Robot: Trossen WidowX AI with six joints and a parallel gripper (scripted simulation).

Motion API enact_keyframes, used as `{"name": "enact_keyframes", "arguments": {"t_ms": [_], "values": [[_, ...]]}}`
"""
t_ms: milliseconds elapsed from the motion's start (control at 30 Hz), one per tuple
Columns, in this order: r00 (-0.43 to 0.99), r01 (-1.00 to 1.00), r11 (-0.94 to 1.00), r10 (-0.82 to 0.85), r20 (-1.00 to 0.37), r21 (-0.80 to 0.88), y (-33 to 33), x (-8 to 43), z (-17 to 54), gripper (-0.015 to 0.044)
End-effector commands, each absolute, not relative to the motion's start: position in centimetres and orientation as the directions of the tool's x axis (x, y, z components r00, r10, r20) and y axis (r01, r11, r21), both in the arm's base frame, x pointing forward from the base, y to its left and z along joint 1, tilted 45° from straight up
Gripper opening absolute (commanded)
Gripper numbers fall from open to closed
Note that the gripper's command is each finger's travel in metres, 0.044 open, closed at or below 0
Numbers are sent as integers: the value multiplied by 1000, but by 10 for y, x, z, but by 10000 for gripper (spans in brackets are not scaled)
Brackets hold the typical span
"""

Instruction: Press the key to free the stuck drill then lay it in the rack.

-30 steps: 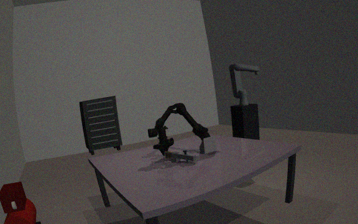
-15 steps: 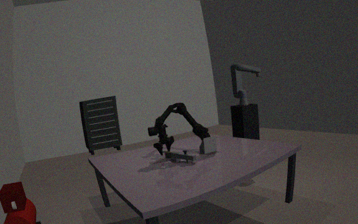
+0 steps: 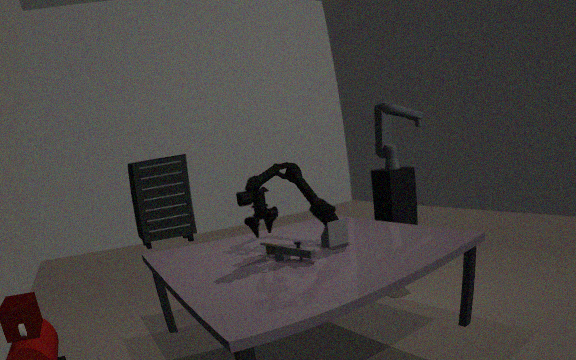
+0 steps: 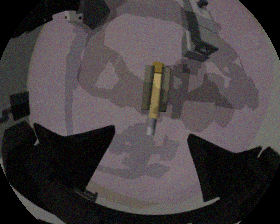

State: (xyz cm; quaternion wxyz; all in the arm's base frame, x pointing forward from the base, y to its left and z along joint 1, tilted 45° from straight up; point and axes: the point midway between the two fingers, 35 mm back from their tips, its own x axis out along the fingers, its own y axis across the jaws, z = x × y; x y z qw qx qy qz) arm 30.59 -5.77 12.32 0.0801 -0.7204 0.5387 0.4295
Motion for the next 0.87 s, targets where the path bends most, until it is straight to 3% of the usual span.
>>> {"name": "enact_keyframes", "arguments": {"t_ms": [0,433,833], "values": [[52,-846,-409,-702,-710,342,-56,307,122,440],[-2,-906,-405,-287,-958,123,135,344,23,440],[-261,-923,-301,33,-965,239,301,288,-55,440]]}}
